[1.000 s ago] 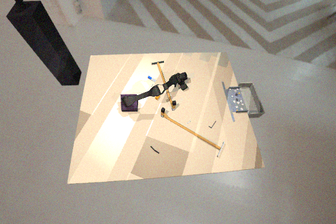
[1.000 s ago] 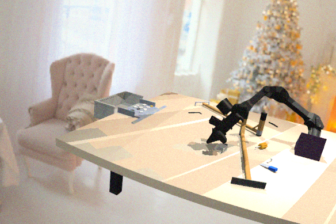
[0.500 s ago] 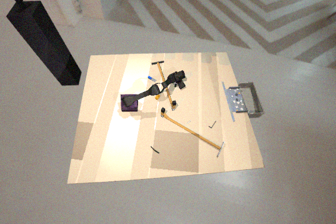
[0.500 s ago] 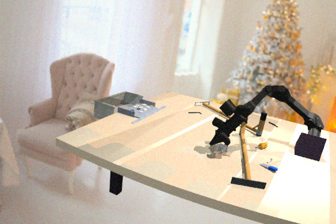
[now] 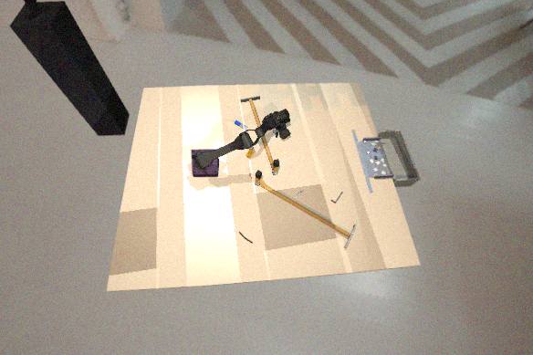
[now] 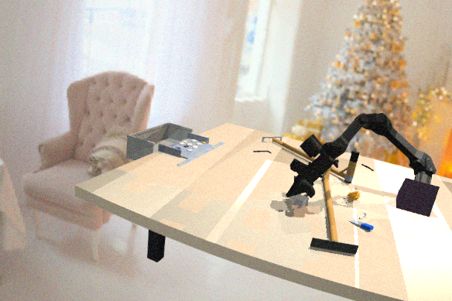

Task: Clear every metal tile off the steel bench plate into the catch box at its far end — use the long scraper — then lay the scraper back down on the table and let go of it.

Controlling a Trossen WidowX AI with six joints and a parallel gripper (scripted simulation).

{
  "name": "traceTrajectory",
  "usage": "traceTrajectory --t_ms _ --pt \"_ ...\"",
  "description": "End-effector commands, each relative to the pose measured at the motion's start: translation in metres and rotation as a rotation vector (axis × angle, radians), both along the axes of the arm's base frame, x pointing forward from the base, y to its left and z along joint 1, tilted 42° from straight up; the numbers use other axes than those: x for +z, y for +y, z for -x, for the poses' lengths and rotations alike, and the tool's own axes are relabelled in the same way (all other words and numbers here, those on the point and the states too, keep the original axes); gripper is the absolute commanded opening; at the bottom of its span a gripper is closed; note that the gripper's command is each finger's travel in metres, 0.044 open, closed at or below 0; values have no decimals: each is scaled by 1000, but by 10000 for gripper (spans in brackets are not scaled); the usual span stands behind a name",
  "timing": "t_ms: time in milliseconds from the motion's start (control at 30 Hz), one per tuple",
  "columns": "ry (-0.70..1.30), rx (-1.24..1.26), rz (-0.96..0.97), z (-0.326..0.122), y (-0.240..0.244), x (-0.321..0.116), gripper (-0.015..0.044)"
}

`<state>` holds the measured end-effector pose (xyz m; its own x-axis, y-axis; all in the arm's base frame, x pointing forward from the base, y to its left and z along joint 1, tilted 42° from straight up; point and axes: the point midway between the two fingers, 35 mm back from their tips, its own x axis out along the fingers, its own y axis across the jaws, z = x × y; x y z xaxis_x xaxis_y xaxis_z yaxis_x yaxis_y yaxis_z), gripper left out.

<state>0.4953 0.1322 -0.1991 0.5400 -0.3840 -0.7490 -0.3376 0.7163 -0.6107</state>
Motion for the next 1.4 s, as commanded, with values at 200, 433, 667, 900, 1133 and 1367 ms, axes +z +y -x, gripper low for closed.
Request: traceTrajectory --t_ms 200,433,667,900,1133,1367 --pt "-1 -4 -1 14 7 -3 0" --pt "1 -4 -2 25 11 -7 0" --pt "3 -5 -4 35 15 -10 0" --pt "5 -5 -5 46 19 -12 0" --pt "6 -5 -5 58 23 -15 0" --pt "7 -6 -6 69 26 -18 0"
